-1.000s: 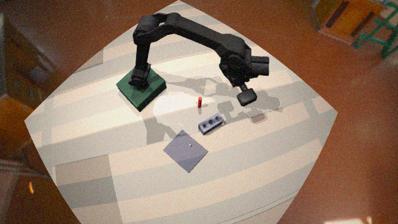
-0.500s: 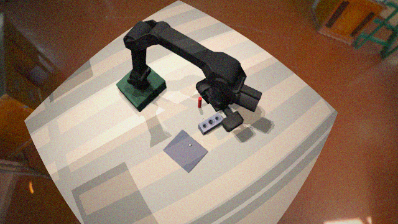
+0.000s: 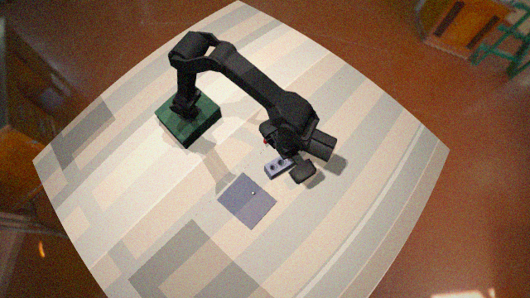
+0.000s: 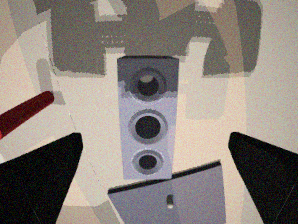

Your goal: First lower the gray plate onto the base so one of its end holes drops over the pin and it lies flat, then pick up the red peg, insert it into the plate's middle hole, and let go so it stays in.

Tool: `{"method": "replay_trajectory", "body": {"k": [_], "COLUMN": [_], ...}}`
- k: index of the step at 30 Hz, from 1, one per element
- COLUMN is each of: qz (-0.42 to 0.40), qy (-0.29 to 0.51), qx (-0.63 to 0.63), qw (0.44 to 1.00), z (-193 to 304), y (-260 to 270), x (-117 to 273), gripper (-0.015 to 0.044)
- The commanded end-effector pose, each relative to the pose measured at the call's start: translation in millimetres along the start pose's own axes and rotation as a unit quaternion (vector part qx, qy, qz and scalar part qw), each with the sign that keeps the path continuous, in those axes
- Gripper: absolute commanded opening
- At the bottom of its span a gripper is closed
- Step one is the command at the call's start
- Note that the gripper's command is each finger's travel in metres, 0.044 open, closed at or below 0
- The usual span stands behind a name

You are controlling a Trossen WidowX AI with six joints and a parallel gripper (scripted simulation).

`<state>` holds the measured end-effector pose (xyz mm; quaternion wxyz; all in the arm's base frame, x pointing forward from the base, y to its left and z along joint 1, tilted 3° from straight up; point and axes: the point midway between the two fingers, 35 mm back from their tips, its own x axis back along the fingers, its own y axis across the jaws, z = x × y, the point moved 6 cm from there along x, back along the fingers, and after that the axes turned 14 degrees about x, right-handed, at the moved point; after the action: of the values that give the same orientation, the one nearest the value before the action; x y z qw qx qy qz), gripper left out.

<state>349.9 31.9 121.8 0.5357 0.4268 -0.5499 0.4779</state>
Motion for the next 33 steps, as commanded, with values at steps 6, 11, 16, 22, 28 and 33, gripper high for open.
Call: {"method": "replay_trajectory", "body": {"k": [6,11,16,22,28,33], "qz": [-0.008,-0.008,-0.008,-0.008,-0.008,-0.008], "qy": [0.003,0.003,0.004,0.004,0.004,0.004], "qx": [0.003,0.003,0.003,0.003,0.002,0.002], "qw": [1.000,1.000,1.000,1.000,1.000,1.000], "z": [1,1,1,1,1,2], "y": [3,3,3,3,3,4], "x": [-13,-21,-29,-39,-49,-57], "gripper": [0.0440,0.0440,0.0440,0.0440,0.0440,0.0440]}}
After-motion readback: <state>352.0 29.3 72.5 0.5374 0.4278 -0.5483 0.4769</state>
